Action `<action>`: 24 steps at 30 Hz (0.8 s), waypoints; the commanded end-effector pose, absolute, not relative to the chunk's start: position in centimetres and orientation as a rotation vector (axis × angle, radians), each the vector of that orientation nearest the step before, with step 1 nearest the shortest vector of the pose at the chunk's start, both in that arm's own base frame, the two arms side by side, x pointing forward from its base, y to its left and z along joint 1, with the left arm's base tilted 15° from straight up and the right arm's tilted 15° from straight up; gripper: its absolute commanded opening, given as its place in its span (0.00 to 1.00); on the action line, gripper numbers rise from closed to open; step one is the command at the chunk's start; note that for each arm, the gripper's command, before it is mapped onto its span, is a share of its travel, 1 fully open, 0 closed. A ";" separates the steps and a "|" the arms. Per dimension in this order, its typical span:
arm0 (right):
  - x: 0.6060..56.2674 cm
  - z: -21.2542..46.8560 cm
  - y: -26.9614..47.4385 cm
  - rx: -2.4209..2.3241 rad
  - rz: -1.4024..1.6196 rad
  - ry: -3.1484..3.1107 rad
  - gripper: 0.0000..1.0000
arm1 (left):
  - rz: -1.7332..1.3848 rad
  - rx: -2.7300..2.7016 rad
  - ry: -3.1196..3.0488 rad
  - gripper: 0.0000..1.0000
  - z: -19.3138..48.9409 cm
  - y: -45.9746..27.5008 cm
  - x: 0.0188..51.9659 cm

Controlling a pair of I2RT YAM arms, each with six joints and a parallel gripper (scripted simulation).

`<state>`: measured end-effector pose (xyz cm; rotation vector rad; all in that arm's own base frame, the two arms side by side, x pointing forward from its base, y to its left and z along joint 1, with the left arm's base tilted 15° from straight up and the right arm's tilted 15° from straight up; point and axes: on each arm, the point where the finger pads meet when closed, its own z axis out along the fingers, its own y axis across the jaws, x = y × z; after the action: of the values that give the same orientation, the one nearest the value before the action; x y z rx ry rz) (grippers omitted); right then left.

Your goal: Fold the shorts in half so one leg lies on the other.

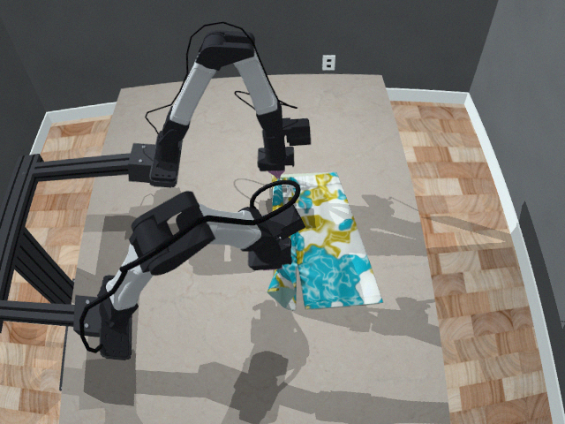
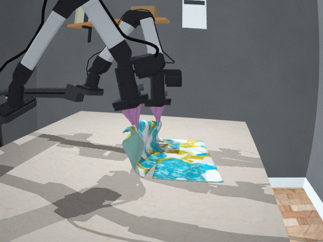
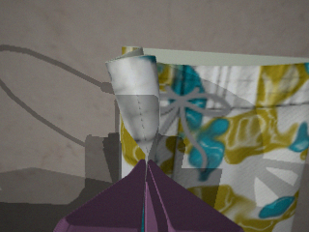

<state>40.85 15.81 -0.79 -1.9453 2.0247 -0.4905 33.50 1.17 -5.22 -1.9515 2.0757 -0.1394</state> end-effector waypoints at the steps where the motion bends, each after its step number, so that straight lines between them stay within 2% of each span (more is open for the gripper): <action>1: 41.0 -0.2 14.9 -1.940 -0.524 2.023 0.00 | -0.072 -1.975 2.043 0.00 -3.4 1.9 33.3; 14: 44.4 5.1 15.7 -1.859 -0.634 1.812 0.00 | -0.134 -1.959 1.988 0.00 -2.0 2.1 34.9; 24: 44.1 5.3 15.4 -1.852 -0.621 1.851 0.00 | -0.221 -1.922 1.903 0.00 0.7 2.1 36.9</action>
<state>42.95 16.14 2.53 -1.9169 1.8564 -0.5617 34.70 0.77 -2.34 -1.9611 2.0298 -0.1856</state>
